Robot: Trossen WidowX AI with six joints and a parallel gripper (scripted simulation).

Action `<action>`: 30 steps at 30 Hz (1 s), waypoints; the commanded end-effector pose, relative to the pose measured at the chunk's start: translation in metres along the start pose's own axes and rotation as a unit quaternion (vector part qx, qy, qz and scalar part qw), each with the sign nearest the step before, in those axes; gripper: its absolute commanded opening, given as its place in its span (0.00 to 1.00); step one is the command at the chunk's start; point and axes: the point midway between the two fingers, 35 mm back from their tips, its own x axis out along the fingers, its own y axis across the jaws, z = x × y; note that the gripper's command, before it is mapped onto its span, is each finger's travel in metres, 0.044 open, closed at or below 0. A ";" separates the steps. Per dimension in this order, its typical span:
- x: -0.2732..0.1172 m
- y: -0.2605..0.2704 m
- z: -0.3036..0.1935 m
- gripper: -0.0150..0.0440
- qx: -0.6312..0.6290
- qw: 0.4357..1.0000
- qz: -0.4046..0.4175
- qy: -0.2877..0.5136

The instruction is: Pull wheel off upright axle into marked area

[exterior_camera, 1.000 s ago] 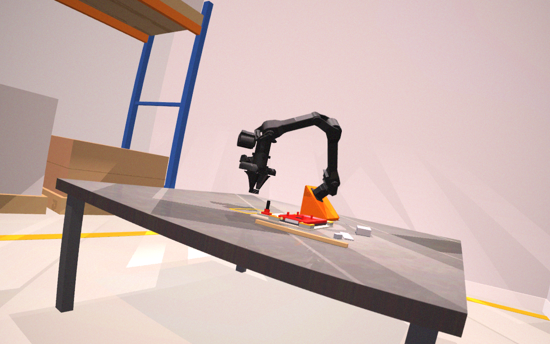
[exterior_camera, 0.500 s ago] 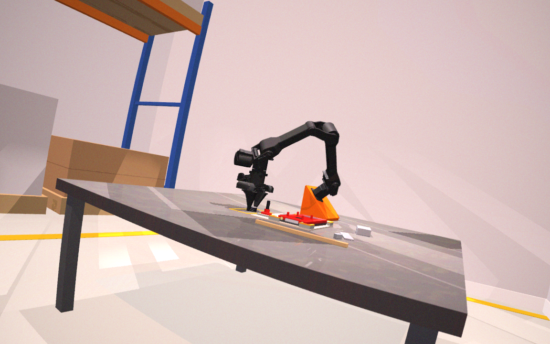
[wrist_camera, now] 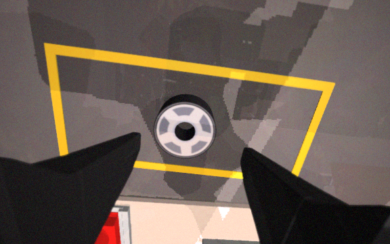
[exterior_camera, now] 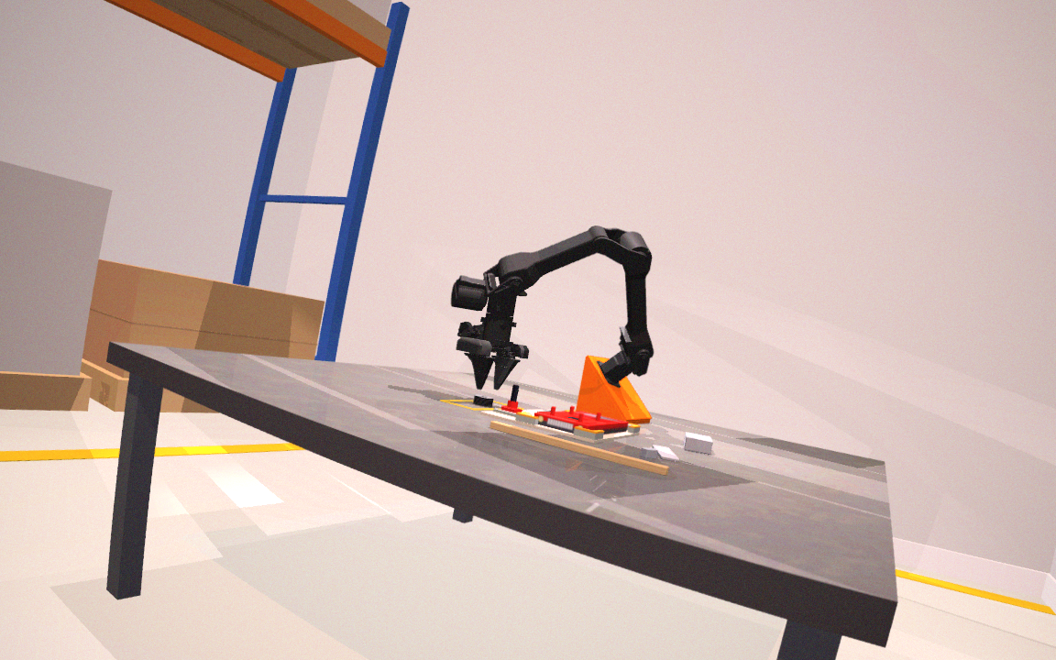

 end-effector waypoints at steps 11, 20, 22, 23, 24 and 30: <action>-0.072 -0.062 -0.024 1.00 -0.002 1.000 0.008 -0.008; -0.080 -0.080 -0.033 1.00 -0.002 1.000 0.006 -0.006; -0.080 -0.080 -0.033 1.00 -0.002 1.000 0.006 -0.006; -0.080 -0.080 -0.033 1.00 -0.002 1.000 0.006 -0.006; -0.080 -0.080 -0.033 1.00 -0.002 1.000 0.006 -0.006; -0.080 -0.080 -0.033 1.00 -0.002 1.000 0.006 -0.006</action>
